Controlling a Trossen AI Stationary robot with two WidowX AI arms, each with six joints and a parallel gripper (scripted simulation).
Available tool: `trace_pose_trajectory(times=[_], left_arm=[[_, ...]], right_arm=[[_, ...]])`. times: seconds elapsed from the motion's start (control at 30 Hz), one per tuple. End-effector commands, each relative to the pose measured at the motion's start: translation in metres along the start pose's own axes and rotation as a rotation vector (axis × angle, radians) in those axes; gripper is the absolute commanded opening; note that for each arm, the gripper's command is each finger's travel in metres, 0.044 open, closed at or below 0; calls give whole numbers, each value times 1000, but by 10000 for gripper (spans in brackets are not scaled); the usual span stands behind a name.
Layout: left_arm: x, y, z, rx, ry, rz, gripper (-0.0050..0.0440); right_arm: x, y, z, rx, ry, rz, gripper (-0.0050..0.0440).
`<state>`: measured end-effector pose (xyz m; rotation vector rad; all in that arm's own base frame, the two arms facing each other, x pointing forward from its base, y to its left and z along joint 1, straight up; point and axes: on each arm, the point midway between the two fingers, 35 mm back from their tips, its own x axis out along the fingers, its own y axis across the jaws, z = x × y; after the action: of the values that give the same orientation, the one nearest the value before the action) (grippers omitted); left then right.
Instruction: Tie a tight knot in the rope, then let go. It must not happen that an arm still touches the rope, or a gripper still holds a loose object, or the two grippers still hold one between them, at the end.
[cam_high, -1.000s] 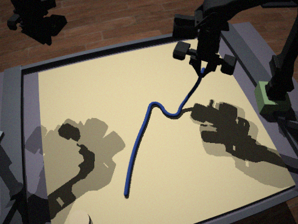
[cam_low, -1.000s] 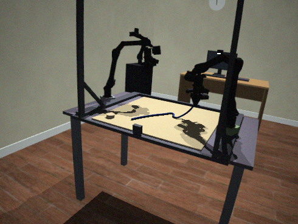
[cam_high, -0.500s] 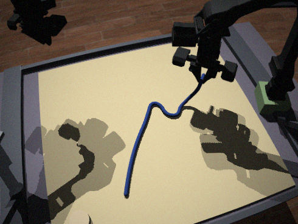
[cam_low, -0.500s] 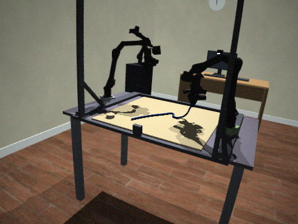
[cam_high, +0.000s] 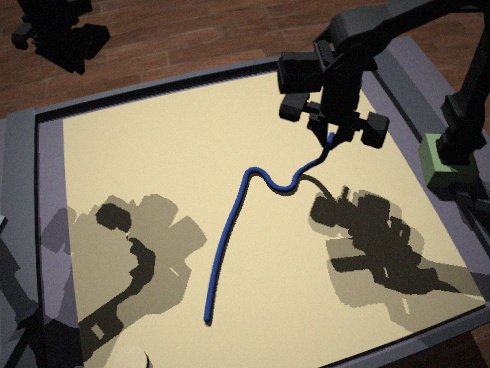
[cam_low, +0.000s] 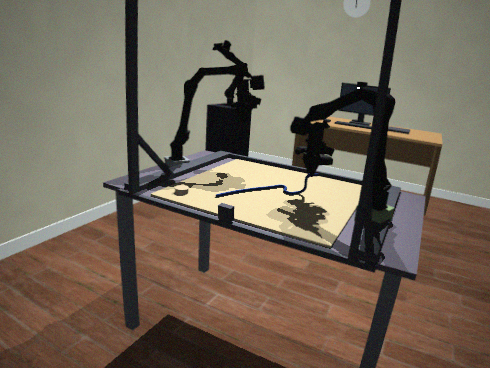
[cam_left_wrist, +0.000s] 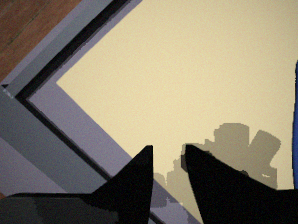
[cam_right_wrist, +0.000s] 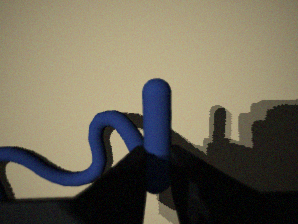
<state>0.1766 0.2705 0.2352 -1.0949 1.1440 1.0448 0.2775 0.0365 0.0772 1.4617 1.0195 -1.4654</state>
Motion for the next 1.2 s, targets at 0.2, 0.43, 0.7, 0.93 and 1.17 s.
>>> trace_pose_trajectory(times=[0.2, 0.43, 0.7, 0.93, 1.17], left_arm=[[-7, -1, -1, -1, -19, -12, 100], [-7, -1, -1, -1, -19, -12, 100], [-7, -1, -1, -1, -19, -12, 100], [-7, -1, -1, -1, -19, -12, 100], [-7, -1, -1, -1, -19, -12, 100]], right_arm=[[-6, 1, -24, -3, 14, 18, 45], [-6, -1, -41, -3, 15, 18, 45], [-7, -3, -58, -3, 17, 18, 45], [-7, -5, -71, -3, 17, 18, 45], [-7, -7, -88, -3, 19, 17, 45]])
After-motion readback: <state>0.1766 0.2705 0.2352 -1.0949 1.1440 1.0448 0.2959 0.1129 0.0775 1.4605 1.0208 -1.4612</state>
